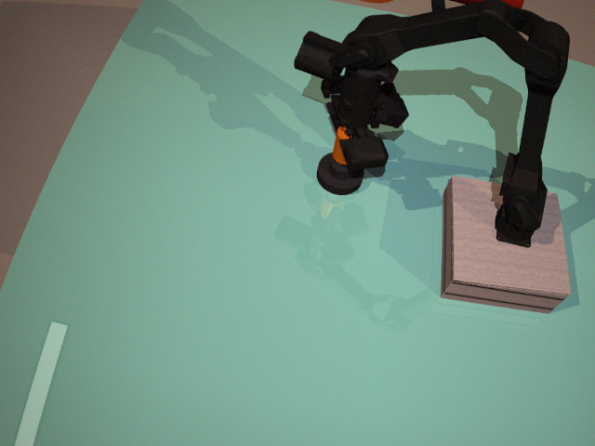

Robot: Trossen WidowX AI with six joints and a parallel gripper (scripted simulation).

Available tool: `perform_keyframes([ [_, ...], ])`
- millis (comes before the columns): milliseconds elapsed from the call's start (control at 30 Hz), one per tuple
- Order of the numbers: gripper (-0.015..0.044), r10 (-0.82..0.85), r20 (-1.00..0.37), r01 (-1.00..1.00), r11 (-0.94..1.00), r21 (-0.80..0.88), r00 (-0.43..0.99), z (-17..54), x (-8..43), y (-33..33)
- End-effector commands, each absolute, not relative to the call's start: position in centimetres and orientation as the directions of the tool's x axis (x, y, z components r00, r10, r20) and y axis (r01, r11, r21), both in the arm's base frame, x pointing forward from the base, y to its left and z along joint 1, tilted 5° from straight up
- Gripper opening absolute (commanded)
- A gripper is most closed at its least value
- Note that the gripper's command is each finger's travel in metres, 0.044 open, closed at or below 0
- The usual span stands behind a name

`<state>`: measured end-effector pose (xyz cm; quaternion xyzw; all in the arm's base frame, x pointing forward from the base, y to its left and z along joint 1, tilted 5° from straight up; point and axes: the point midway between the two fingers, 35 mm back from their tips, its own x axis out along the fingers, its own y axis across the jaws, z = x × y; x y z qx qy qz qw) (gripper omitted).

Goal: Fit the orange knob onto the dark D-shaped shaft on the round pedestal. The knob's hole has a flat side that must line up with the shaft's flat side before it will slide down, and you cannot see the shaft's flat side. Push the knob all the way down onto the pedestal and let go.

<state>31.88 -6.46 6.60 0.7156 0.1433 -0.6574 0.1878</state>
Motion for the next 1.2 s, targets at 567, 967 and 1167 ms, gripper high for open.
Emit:
perform_keyframes([
  [567, 0.0, -0.043, -0.994, 0.448, -0.89, 0.082, 0.097, 6.46, 31.93, -6.48],
  [967, 0.0, -0.043, -0.994, 0.293, -0.954, 0.07, 0.096, 6.96, 31.52, -6.4],
  [1167, 0.0, -0.043, -0.994, 0.253, -0.965, 0.066, 0.097, 6.8, 31.7, -6.42],
])
